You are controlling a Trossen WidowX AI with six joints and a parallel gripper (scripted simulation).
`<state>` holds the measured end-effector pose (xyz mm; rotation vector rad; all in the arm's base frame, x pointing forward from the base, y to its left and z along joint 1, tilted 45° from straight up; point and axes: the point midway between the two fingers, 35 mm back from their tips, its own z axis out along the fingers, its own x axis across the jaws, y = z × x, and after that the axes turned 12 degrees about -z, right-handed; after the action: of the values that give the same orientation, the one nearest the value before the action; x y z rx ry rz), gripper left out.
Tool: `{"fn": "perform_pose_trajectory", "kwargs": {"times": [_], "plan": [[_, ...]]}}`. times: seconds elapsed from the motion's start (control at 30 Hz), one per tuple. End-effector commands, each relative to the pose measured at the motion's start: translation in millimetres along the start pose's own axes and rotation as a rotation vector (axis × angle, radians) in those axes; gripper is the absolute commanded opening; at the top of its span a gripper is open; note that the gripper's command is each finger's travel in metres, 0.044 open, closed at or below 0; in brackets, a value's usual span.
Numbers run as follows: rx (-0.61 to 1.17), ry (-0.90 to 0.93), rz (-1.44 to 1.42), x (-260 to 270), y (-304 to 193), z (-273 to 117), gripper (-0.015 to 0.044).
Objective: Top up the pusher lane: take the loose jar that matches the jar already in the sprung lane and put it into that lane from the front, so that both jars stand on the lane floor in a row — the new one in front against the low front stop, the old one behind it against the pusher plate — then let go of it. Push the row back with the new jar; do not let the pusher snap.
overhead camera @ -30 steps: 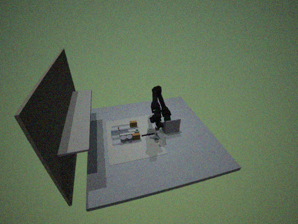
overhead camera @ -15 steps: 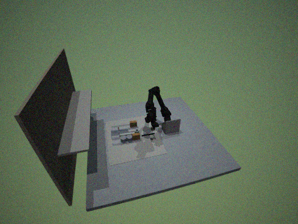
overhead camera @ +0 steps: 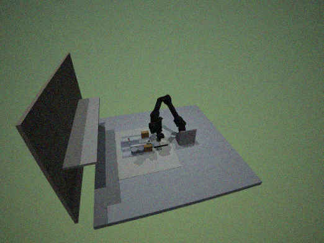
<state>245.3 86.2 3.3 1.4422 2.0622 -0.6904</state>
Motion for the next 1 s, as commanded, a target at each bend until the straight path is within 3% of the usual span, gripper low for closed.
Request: {"fn": "perform_pose_trajectory", "kwargs": {"times": [0.0,0.27,0.97], "plan": [[-0.002,-0.011,0.013,-19,13,8,0.0000],[0.007,-0.035,0.028,-51,29,21,0.0000],[0.007,-0.037,0.028,-53,30,46,0.0000]]}}
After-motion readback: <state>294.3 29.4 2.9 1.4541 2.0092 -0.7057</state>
